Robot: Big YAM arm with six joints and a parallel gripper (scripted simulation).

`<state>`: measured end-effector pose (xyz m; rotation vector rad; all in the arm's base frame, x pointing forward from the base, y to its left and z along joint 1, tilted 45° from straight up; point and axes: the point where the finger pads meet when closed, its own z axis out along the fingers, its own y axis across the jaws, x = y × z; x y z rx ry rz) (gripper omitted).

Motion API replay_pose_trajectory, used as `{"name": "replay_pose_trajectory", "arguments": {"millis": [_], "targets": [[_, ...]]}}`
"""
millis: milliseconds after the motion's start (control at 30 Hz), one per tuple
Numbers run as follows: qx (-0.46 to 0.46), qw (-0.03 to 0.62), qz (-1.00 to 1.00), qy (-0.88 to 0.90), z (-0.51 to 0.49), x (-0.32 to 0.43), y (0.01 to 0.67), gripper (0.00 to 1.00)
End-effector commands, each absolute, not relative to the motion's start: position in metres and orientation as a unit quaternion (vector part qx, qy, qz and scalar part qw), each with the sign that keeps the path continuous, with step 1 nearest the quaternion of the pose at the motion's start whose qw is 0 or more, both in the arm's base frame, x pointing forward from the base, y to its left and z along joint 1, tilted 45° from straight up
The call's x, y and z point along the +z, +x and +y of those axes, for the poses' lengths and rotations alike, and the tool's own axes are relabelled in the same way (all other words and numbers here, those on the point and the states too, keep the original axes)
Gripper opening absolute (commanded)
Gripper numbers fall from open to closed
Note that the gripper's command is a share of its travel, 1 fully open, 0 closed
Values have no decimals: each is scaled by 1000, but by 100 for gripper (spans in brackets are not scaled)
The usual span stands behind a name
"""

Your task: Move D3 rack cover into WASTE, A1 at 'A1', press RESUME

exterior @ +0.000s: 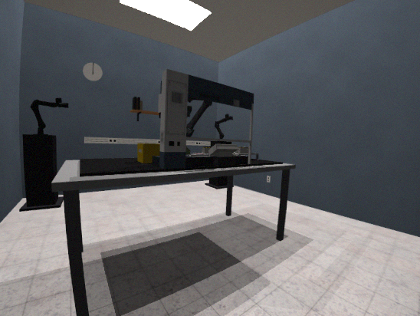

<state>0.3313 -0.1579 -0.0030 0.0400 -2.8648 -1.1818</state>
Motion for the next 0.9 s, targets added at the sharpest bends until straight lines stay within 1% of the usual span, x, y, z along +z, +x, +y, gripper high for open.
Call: {"name": "replay_pose_trajectory", "arguments": {"millis": [0,433,533,867], "targets": [[-362,-7,-931,33,-185,-6,348,0],[-360,-6,-932,33,-232,-49,325,0],[-364,2,-930,43,-225,-52,327,0],[-360,-4,-932,32,-271,-86,305,0]]}}
